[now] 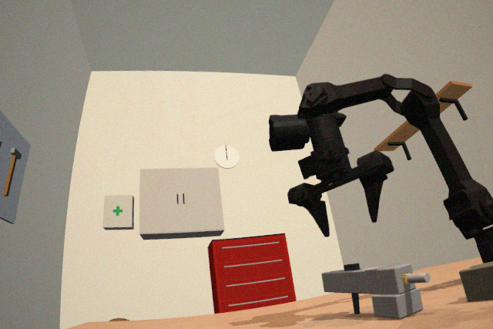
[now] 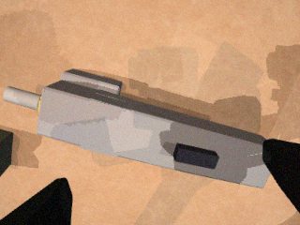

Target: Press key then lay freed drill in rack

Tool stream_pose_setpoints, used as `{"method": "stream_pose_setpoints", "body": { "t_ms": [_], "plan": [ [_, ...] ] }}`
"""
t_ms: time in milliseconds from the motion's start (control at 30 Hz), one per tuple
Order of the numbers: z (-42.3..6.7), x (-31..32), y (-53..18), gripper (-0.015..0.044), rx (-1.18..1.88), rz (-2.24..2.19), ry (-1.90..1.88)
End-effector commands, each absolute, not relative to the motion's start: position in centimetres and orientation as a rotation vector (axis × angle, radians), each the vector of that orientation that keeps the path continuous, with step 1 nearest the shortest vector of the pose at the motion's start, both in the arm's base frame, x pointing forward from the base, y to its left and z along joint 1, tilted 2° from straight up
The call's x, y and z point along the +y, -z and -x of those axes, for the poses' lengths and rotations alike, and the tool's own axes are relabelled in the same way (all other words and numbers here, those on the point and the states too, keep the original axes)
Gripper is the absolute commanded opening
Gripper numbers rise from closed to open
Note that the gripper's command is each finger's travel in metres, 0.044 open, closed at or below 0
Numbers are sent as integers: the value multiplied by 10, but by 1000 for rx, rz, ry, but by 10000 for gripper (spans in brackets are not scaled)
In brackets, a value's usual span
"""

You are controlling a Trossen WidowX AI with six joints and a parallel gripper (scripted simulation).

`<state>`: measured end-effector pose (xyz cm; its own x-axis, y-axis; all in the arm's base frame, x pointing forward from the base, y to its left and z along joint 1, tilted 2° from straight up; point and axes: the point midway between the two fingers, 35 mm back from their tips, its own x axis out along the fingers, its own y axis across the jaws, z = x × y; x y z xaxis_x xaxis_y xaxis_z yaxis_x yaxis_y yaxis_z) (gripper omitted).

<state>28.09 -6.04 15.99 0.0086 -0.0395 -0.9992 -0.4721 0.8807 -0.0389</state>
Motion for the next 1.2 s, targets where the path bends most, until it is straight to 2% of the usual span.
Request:
{"method": "stream_pose_setpoints", "body": {
  "t_ms": [0, 267, 1167],
  "plan": [
    [-279, -3, -120, 440, 1423, 843, -792],
    [-259, 52, -77, 440, 1203, 1277, -1241],
    [-259, 49, -67, 440, 1202, 1279, -1243]
  ]
}}
